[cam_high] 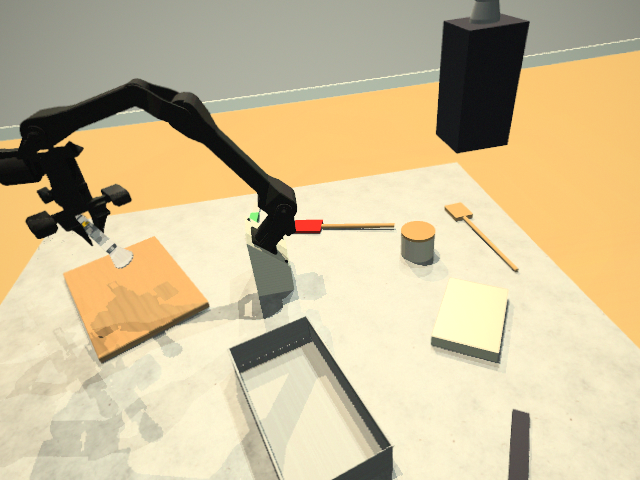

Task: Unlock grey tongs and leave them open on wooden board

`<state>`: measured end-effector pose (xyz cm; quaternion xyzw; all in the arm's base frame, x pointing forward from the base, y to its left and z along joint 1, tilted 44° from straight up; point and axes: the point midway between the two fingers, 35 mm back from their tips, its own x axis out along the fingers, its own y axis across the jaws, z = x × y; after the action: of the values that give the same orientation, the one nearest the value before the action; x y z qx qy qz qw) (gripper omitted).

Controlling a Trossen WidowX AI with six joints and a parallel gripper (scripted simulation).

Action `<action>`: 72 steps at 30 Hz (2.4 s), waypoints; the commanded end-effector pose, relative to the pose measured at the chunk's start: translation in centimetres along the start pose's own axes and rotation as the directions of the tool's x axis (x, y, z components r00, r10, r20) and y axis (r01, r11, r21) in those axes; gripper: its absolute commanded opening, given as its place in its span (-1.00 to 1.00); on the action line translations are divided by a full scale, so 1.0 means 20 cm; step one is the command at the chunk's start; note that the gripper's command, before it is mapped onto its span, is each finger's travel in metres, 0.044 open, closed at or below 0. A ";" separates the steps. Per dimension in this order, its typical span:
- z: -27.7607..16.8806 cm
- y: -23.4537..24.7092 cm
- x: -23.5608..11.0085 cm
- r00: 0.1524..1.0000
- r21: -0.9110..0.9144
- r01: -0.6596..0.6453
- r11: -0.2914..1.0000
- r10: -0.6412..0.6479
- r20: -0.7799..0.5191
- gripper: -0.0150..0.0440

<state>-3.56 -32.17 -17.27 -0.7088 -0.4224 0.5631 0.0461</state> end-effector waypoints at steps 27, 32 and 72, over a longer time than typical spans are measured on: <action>0.24 -0.13 0.02 0.938 0.092 0.059 0.994 -0.087 0.336 -1.00; 0.23 -0.11 -0.01 0.880 0.089 0.070 0.994 -0.103 0.463 -1.00; 0.05 -0.13 -0.26 0.359 0.120 0.019 0.993 -0.119 0.926 -1.00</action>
<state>-5.81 -34.38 -12.37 -0.2503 -0.3815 0.8778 -0.1460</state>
